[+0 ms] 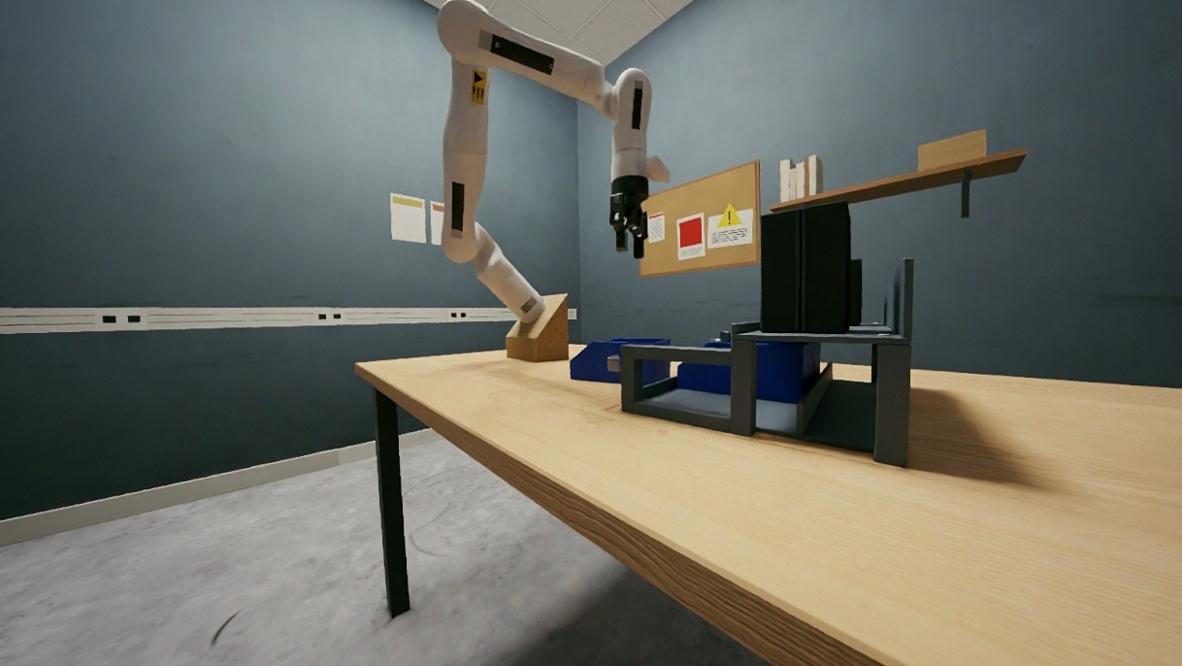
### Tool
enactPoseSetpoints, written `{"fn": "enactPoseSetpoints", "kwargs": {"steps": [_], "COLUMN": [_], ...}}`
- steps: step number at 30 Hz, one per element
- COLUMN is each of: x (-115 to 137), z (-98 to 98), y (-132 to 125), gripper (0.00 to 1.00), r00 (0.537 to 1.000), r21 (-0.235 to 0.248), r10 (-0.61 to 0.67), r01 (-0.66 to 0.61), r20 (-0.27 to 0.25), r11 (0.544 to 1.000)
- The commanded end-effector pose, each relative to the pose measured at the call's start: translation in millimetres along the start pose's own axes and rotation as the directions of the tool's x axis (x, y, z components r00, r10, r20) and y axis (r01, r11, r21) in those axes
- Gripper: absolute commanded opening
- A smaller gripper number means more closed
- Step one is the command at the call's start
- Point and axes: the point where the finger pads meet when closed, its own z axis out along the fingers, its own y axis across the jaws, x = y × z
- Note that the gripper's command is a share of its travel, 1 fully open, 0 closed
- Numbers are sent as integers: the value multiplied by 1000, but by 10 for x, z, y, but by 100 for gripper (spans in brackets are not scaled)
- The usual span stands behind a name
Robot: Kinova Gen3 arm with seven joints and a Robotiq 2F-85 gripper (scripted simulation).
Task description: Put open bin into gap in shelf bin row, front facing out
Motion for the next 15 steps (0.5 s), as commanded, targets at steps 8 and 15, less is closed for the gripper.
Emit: {"fn": "enactPoseSetpoints", "kwargs": {"steps": [8,15], "x": [5,5], "z": [511,511], "y": [-1,-1], "gripper": [100,100], "r00": [1000,1000], "r21": [0,0], "r10": [0,0], "r01": [0,0], "r20": [-2,-2], "r11": [1000,1000]}}
